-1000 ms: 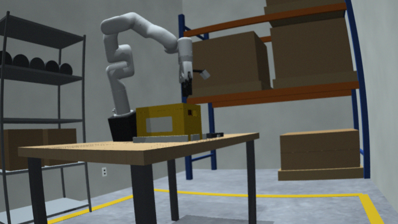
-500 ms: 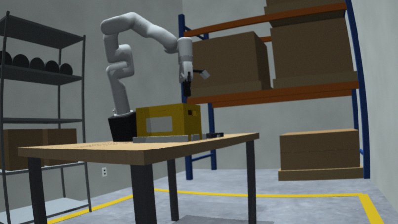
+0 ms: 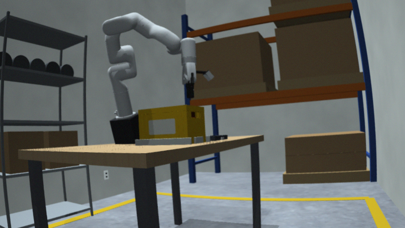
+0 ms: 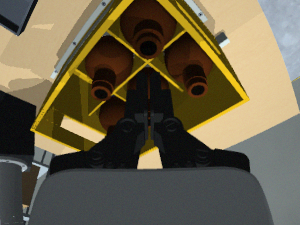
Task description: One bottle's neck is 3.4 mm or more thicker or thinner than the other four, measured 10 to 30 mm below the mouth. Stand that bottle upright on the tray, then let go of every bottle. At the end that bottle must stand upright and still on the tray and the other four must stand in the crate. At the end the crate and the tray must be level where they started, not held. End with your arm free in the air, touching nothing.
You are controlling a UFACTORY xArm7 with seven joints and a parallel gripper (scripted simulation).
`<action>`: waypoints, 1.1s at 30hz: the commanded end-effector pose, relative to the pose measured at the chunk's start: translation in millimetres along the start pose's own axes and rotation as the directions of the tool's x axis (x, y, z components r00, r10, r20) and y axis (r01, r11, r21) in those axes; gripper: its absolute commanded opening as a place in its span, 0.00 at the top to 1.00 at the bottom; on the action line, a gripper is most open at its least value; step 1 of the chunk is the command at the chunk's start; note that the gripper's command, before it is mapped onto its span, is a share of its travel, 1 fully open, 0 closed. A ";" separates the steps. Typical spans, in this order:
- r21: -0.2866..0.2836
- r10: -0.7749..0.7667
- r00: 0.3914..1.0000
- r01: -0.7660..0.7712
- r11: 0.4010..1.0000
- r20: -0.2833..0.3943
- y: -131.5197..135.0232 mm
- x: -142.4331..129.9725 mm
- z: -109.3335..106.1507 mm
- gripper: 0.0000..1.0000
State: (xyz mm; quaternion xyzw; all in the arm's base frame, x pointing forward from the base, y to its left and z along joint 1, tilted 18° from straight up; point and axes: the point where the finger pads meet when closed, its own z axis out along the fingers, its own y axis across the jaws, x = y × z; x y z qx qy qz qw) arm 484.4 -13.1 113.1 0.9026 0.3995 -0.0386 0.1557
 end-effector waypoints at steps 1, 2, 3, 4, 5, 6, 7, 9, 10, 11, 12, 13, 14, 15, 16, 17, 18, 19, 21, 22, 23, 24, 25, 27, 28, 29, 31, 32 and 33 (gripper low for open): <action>-0.003 0.000 1.000 0.000 1.000 -0.003 0.7 1.3 -1.7 1.00; -0.003 0.000 1.000 0.000 1.000 -0.003 0.7 1.3 -1.7 1.00; -0.003 0.000 1.000 0.000 1.000 -0.003 0.7 1.3 -1.7 1.00; -0.003 0.000 1.000 0.000 1.000 -0.003 0.7 0.5 -1.8 1.00; -0.004 0.000 1.000 0.000 1.000 -0.002 0.7 -3.9 -2.6 1.00; -0.006 0.000 1.000 0.000 1.000 0.000 0.4 -14.2 -4.1 1.00; -0.009 0.000 1.000 0.000 1.000 0.003 -0.8 -30.7 -6.2 1.00; -0.012 0.000 1.000 0.000 1.000 0.006 -3.0 -48.1 -8.0 1.00; -0.012 0.001 1.000 -0.001 1.000 0.007 -4.0 -54.7 -8.6 1.00; -0.013 0.001 1.000 -0.001 1.000 0.008 -5.6 -62.8 -9.2 1.00; -0.013 0.001 1.000 -0.001 1.000 0.009 -7.3 -71.0 -9.7 1.00; -0.014 0.001 1.000 -0.001 1.000 0.010 -9.3 -78.9 -10.0 1.00; -0.014 0.002 1.000 -0.002 1.000 0.011 -11.4 -86.4 -10.3 1.00; -0.014 0.002 1.000 -0.002 1.000 0.011 -13.6 -93.7 -10.4 1.00; -0.014 0.002 1.000 -0.002 1.000 0.011 -13.6 -93.7 -10.4 1.00; -0.014 0.002 1.000 -0.002 1.000 0.011 -13.6 -93.7 -10.4 1.00; -0.013 0.002 1.000 -0.002 1.000 0.011 -21.1 -114.4 -10.2 1.00; -0.013 0.003 1.000 -0.002 1.000 0.011 -23.4 -119.9 -10.0 1.00; -0.012 0.003 1.000 -0.002 1.000 0.010 -28.3 -130.4 -9.3 1.00; -0.011 0.003 1.000 -0.002 1.000 0.010 -31.7 -137.1 -8.8 1.00; -0.011 0.003 1.000 -0.002 1.000 0.009 -35.5 -143.9 -8.1 1.00; -0.010 0.002 1.000 -0.002 1.000 0.008 -39.4 -150.5 -7.3 1.00; -0.009 0.002 1.000 -0.002 1.000 0.006 -43.4 -156.7 -6.4 1.00; -0.006 0.001 1.000 -0.001 1.000 0.003 -51.8 -168.6 -4.2 1.00; -0.005 0.001 1.000 -0.001 1.000 0.001 -56.3 -174.4 -2.9 1.00; -0.004 0.000 1.000 0.000 1.000 -0.001 -61.1 -180.0 -1.5 1.00; -0.002 -0.001 1.000 0.001 1.000 -0.004 -66.5 -186.0 0.2 1.00; -0.002 -0.001 1.000 0.001 1.000 -0.004 -66.7 -186.2 0.3 1.00; -0.002 -0.001 1.000 0.001 1.000 -0.004 -66.7 -186.2 0.3 1.00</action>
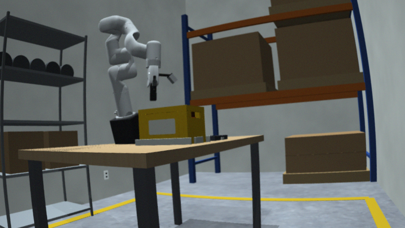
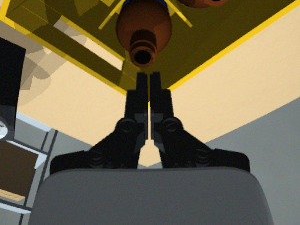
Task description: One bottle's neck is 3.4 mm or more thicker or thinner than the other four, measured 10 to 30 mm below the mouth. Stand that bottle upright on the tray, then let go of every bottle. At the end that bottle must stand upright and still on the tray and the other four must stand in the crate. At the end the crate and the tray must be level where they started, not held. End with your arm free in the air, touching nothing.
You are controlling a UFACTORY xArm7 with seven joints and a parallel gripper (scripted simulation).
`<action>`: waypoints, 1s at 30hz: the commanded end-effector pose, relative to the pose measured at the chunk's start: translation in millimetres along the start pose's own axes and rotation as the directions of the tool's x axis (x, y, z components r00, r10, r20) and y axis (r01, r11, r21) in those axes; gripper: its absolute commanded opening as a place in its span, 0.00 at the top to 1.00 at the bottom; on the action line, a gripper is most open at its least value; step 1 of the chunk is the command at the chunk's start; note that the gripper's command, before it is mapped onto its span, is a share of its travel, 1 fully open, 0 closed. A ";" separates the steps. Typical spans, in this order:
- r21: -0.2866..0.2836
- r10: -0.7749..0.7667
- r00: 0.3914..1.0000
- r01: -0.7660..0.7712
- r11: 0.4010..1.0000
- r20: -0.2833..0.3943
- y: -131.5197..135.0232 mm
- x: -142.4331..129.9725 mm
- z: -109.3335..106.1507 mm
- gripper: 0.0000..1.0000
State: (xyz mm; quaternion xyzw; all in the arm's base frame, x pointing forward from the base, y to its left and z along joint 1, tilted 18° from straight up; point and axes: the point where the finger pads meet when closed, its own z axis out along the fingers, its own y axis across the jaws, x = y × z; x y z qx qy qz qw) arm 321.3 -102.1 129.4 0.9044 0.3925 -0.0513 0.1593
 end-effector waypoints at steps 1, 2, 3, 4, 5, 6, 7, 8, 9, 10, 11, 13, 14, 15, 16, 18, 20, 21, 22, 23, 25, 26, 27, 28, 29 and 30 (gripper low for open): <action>-0.007 -0.011 0.999 0.011 1.000 -0.032 -7.4 -9.6 -2.9 1.00; -0.007 -0.011 0.999 0.011 1.000 -0.032 -7.4 -9.6 -2.9 1.00; -0.007 -0.011 0.999 0.011 1.000 -0.032 -7.4 -9.6 -2.9 1.00; -0.007 -0.011 0.999 0.011 1.000 -0.032 -7.4 -9.6 -2.9 1.00; -0.007 -0.011 0.999 0.011 1.000 -0.032 -7.4 -9.6 -2.9 1.00; -0.007 -0.011 0.999 0.011 1.000 -0.032 -7.4 -9.6 -2.9 0.35; -0.007 -0.011 0.999 0.011 1.000 -0.032 -7.4 -9.6 -2.9 0.35; -0.007 -0.011 0.999 0.011 1.000 -0.032 -7.4 -9.6 -2.9 0.35; -0.007 -0.011 0.999 0.011 1.000 -0.032 -7.4 -9.6 -2.9 0.35; -0.007 -0.011 0.999 0.011 1.000 -0.032 -7.4 -9.6 -2.9 0.35; -0.007 -0.011 0.999 0.011 1.000 -0.032 -7.4 -9.6 -2.9 0.35; -0.007 -0.011 0.999 0.011 1.000 -0.032 -7.4 -9.6 -2.9 0.35; -0.007 -0.011 0.999 0.011 1.000 -0.032 -7.4 -9.6 -2.9 0.35; -0.007 -0.011 0.999 0.011 1.000 -0.032 -7.4 -9.6 -2.9 0.35; -0.007 -0.011 0.999 0.011 1.000 -0.032 -7.4 -9.6 -2.9 0.35; -0.007 -0.011 0.999 0.011 1.000 -0.032 -7.4 -9.6 -2.9 0.35; -0.007 -0.011 0.999 0.011 1.000 -0.032 -7.4 -9.6 -2.9 0.35; -0.007 -0.011 0.999 0.011 1.000 -0.032 -7.4 -9.6 -2.9 0.35; -0.007 -0.011 0.999 0.011 1.000 -0.032 -7.4 -9.6 -2.9 0.35; -0.007 -0.011 0.999 0.011 1.000 -0.032 -7.4 -9.6 -2.9 0.35; -0.007 -0.011 0.999 0.011 1.000 -0.032 -7.4 -9.6 -2.9 0.35; -0.007 -0.011 0.999 0.011 1.000 -0.032 -7.4 -9.6 -2.9 0.35; -0.007 -0.011 0.999 0.011 1.000 -0.032 -7.4 -9.6 -2.9 0.35; -0.007 -0.011 0.999 0.011 1.000 -0.032 -7.4 -9.6 -2.9 0.35; -0.007 -0.011 0.999 0.011 1.000 -0.032 -7.4 -9.6 -2.9 0.35; -0.007 -0.011 0.999 0.011 1.000 -0.032 -7.4 -9.6 -2.9 0.35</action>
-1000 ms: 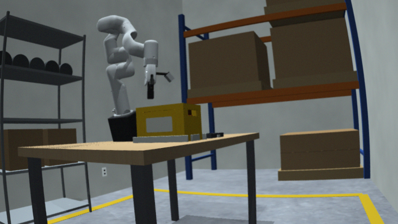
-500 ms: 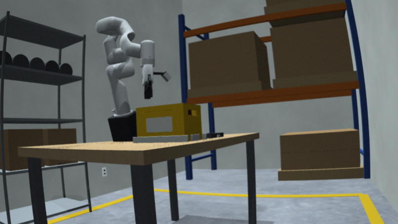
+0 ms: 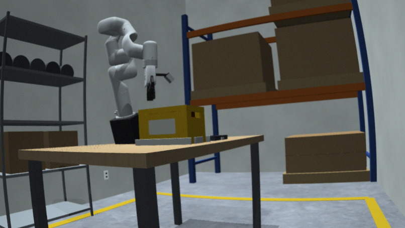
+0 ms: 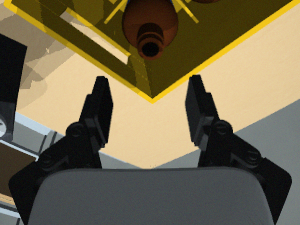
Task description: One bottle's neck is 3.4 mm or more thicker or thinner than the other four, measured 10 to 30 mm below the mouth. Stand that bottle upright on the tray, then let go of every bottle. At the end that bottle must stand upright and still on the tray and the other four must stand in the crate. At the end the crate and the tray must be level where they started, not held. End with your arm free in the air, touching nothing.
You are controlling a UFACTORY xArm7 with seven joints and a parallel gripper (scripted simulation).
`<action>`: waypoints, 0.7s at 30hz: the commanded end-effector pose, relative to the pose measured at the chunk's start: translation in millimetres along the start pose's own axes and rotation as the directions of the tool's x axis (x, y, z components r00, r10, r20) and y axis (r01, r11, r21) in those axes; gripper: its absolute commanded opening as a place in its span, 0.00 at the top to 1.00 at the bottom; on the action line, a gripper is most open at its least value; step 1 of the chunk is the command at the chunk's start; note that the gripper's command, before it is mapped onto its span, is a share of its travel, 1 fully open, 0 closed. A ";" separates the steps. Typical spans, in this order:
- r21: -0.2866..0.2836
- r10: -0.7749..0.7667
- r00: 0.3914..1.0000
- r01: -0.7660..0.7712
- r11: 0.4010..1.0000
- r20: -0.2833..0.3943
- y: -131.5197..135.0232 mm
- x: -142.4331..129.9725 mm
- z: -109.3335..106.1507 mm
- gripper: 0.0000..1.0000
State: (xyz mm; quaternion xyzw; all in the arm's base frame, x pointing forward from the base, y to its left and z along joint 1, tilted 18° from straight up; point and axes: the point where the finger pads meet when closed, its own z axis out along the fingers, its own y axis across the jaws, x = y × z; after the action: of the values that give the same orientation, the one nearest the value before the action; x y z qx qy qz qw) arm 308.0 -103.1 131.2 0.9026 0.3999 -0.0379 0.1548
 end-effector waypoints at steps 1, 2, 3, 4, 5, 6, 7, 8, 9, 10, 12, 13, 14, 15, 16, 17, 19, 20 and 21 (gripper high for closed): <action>-0.003 0.000 1.000 0.000 1.000 -0.002 1.1 0.7 -1.1 0.35; -0.003 0.000 1.000 0.000 1.000 -0.002 1.1 0.7 -1.1 0.35; -0.003 0.000 1.000 0.000 1.000 -0.002 1.1 0.7 -1.1 0.35; -0.003 0.000 1.000 0.000 1.000 -0.002 1.1 0.7 -1.1 0.35; -0.003 0.000 1.000 0.000 1.000 -0.002 1.1 0.7 -1.1 0.35; -0.003 0.000 1.000 0.000 1.000 -0.002 1.1 0.7 -1.1 0.35; -0.003 0.000 1.000 0.000 1.000 -0.002 1.1 0.7 -1.1 0.35; -0.003 0.000 1.000 0.000 1.000 -0.002 1.1 0.7 -1.1 0.35; -0.003 0.000 1.000 0.000 1.000 -0.002 1.1 0.7 -1.1 0.35; -0.003 0.000 1.000 0.000 1.000 -0.002 1.1 0.7 -1.1 0.35; -0.003 0.000 1.000 0.000 1.000 -0.002 1.2 0.7 -1.0 0.35; -0.003 0.000 1.000 0.000 1.000 -0.002 1.2 0.7 -1.0 0.35; -0.003 0.000 1.000 0.000 1.000 -0.002 1.2 0.7 -0.9 0.35; -0.003 0.000 1.000 0.000 1.000 -0.002 1.2 0.7 -0.7 0.35; -0.003 0.000 1.000 0.000 1.000 -0.002 1.2 0.7 -0.5 0.35; -0.003 0.000 1.000 0.000 1.000 -0.001 1.2 0.7 -0.2 0.35; -0.003 0.000 1.000 0.000 1.000 -0.001 1.2 0.6 0.5 0.35; -0.004 0.000 1.000 0.000 1.000 -0.001 1.2 0.6 0.9 0.35; -0.004 0.000 1.000 0.000 1.000 -0.001 1.2 0.6 0.9 0.35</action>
State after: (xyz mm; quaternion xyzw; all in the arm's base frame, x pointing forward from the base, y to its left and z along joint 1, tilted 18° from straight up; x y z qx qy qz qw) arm 308.1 -103.5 130.1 0.9026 0.3999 -0.0379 0.1550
